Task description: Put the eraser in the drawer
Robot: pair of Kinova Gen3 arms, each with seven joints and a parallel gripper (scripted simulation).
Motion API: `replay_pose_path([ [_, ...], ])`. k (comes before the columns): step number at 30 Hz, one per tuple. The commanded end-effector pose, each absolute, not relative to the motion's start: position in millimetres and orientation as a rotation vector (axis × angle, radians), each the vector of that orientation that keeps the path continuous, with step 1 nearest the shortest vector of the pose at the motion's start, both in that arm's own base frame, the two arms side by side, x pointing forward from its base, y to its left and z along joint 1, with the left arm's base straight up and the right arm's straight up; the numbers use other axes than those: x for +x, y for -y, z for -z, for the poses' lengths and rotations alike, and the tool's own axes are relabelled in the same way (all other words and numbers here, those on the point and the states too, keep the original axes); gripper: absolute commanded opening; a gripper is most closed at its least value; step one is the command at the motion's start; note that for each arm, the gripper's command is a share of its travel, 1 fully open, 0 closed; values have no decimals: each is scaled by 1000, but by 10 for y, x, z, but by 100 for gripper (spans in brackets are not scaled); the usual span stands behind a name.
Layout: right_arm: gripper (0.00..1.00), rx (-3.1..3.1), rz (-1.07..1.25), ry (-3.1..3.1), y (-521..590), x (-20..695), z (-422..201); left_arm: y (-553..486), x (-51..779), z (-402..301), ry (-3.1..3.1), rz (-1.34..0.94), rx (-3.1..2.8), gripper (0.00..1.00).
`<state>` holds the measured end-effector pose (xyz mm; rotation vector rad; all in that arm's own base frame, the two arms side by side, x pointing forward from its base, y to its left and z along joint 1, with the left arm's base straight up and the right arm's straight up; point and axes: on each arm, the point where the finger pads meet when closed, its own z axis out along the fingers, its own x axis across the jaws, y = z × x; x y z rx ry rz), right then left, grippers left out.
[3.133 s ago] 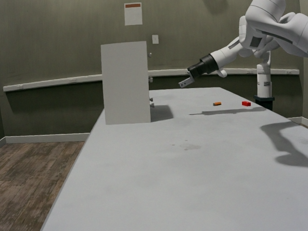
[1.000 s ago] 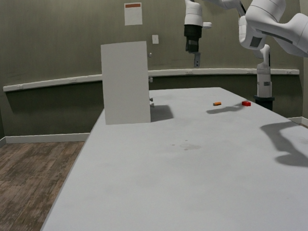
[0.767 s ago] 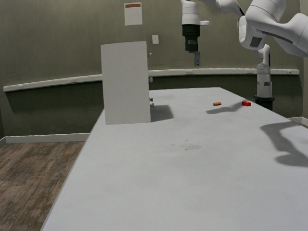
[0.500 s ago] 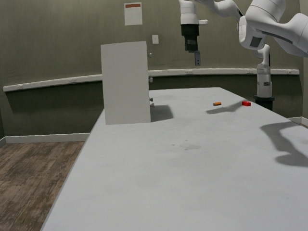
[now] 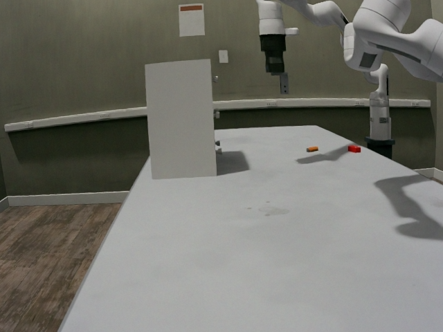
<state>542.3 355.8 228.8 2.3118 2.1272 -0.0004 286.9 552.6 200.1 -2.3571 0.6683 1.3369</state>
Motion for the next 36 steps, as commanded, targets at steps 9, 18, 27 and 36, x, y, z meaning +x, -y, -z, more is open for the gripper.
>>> replay_pose_path([
  [9,0,2312,-4,-2127,-3559,5426,-2304,-5528,2869,-2016,-667,-1335,-2356,100],
  [18,100,2312,-4,-2127,-3559,5426,-2304,-5528,2869,-2016,-667,-1335,-2356,100],
  [27,100,2312,-4,-2127,-3559,5426,-2304,-5528,2869,-2016,-667,-1335,-2356,100],
  [36,100,2312,-4,-2127,-3559,5426,-2304,-5528,2869,-2016,-667,-1335,-2356,100],
])
